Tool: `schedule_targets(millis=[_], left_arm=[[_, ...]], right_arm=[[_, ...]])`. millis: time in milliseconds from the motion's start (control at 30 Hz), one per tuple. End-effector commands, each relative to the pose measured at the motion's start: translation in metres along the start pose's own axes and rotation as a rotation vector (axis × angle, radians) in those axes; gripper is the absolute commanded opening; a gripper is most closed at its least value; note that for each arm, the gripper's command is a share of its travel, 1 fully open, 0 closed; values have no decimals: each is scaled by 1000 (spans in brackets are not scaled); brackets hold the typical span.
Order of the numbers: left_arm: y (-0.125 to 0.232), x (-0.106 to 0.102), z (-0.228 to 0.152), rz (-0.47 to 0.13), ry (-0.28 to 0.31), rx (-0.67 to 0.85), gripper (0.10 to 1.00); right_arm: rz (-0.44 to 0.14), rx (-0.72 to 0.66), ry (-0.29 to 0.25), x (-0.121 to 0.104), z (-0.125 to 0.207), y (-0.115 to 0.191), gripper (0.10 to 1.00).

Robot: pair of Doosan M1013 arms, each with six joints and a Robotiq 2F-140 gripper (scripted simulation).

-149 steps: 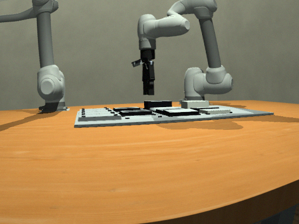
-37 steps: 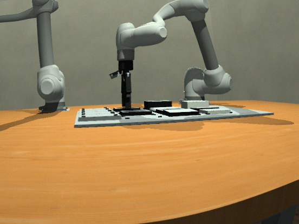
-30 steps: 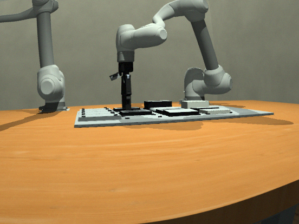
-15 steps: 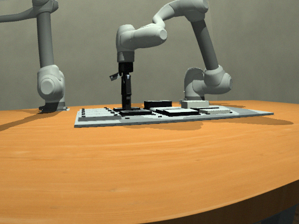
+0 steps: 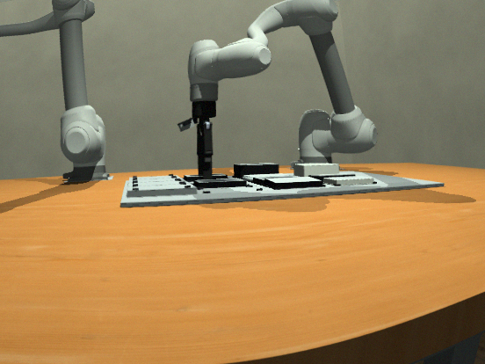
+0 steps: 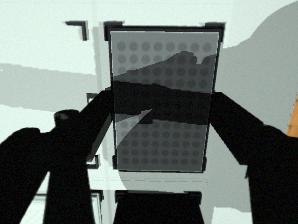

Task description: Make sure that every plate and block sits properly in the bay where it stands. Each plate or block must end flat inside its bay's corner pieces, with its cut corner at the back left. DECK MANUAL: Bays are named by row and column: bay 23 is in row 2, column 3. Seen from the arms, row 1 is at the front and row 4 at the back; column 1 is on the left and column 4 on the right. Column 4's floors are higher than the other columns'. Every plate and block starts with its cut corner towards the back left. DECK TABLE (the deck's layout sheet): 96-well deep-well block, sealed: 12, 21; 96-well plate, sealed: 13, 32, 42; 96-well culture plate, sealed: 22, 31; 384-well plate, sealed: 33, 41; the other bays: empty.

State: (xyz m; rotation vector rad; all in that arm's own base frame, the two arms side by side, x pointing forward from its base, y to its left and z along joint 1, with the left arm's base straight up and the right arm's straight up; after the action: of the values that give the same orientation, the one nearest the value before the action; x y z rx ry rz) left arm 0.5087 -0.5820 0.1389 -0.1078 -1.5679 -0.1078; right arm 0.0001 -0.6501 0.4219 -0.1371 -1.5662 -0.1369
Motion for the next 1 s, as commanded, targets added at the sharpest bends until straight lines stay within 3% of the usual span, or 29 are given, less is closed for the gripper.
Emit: schedule_targets(millis=[0,967], left_arm=[[0,1,0,1,-2,0,620],[0,2,0,1,-2,0,604]], right_arm=[[1,0,-1,1,0,0,1000],[1,0,-1,1,0,0,1000]])
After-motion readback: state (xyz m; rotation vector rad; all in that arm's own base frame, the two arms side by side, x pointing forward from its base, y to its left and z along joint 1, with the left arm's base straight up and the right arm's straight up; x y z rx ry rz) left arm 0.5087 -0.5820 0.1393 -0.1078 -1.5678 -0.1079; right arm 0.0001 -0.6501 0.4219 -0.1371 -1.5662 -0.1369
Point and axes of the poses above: on each arm, the point where the finger pads meet when closed, its own x axis back along the fingers, its own z axis across the jaws, y = z × x, the point moved 10 cm from there along x, back along the fingers, and after that the axes turned 10 degrees about -x, right-handed, at the moved point
